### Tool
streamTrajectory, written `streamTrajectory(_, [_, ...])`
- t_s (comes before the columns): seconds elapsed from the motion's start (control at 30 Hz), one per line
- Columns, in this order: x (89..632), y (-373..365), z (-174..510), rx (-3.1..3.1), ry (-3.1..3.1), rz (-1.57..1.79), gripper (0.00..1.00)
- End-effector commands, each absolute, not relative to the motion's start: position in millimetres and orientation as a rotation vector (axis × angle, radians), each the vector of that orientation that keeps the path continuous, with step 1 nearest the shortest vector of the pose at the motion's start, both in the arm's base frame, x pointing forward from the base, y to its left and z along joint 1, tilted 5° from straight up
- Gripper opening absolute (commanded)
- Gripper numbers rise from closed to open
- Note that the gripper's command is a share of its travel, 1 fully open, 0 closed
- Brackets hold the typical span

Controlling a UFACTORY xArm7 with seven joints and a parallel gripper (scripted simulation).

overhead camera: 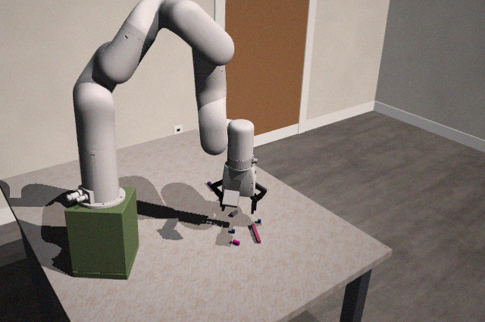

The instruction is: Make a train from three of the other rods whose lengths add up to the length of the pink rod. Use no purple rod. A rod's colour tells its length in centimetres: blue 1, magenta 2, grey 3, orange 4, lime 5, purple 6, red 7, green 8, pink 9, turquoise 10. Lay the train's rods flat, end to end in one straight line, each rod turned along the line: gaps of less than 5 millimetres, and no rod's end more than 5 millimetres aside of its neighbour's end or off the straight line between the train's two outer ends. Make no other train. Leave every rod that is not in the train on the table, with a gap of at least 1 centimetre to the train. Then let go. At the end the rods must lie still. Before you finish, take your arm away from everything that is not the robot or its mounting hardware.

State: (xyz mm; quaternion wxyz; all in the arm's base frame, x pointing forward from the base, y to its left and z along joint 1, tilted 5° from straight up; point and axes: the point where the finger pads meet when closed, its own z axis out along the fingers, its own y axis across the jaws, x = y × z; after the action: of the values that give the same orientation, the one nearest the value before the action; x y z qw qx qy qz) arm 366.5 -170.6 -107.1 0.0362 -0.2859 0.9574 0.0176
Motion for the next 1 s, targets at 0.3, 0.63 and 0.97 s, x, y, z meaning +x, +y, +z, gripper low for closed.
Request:
streamTrajectory(0.3, [367.8,-171.4,-106.1,-0.877,2.938,0.05,1.0])
streamTrajectory(0.63, [367.8,-171.4,-106.1,-0.877,2.938,0.05,1.0])
streamTrajectory(0.97, [384.2,-114.2,-102.7,-0.878,2.94,0.048,1.0])
